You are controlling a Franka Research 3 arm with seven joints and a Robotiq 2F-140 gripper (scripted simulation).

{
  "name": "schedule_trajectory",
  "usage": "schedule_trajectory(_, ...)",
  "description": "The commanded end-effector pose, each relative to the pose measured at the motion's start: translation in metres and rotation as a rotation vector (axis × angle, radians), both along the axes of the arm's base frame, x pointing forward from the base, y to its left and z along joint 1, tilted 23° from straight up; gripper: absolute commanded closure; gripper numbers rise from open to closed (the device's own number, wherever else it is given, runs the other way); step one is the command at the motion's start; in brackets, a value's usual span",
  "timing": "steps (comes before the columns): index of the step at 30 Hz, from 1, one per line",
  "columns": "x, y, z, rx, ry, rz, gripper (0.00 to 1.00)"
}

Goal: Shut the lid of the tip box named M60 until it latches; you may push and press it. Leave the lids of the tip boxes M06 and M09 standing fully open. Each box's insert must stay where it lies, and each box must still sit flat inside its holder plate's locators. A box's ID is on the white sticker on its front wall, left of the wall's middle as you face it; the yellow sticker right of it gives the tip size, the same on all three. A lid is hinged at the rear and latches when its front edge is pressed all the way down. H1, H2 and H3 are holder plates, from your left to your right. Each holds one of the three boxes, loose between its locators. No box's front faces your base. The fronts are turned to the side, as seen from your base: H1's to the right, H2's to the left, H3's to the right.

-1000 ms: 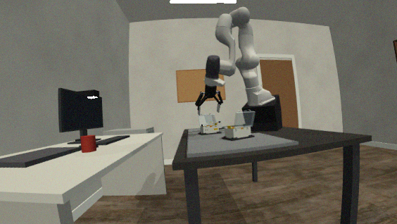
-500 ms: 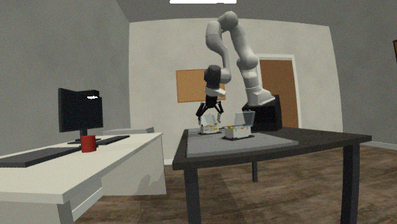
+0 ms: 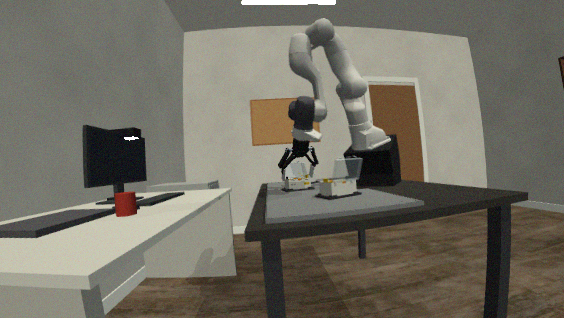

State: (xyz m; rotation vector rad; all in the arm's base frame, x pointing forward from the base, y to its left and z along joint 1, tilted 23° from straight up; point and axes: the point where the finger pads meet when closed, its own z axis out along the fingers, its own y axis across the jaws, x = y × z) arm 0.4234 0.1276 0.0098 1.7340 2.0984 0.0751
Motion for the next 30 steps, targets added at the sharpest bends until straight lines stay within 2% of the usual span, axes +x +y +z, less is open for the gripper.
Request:
schedule_trajectory(1, 0.0015, -0.0013, 0.0002, 0.013, -0.014, -0.046, 0.0)
schedule_trajectory(30, 0.0015, -0.0013, 0.0002, 0.013, -0.014, -0.046, 0.0)
